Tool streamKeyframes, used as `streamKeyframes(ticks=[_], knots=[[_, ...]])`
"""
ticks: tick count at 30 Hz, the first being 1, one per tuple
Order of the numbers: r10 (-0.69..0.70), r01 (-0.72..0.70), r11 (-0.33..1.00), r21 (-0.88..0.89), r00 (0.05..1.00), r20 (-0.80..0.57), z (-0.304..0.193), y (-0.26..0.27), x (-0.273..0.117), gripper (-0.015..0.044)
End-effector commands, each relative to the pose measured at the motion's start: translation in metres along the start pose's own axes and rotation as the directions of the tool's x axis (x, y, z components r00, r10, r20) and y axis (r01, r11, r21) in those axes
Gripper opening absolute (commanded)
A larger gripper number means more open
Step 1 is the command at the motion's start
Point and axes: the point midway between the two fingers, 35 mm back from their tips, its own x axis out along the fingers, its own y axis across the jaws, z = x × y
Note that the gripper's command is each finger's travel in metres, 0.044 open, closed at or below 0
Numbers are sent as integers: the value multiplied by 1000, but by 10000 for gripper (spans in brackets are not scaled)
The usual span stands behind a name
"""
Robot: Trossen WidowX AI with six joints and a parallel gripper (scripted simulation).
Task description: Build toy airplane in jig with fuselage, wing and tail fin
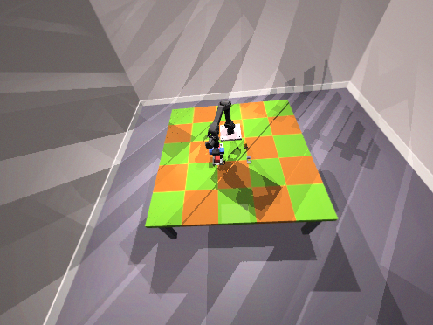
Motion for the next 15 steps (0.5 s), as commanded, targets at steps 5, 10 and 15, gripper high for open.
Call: streamKeyframes(ticks=[5,10,15], knots=[[-2,2,1000,0,1000,-1,0,-1,3,181],[-2,2,1000,0,1000,-1,0,-1,3,129],[-2,2,1000,0,1000,-1,0,-1,3,50]])
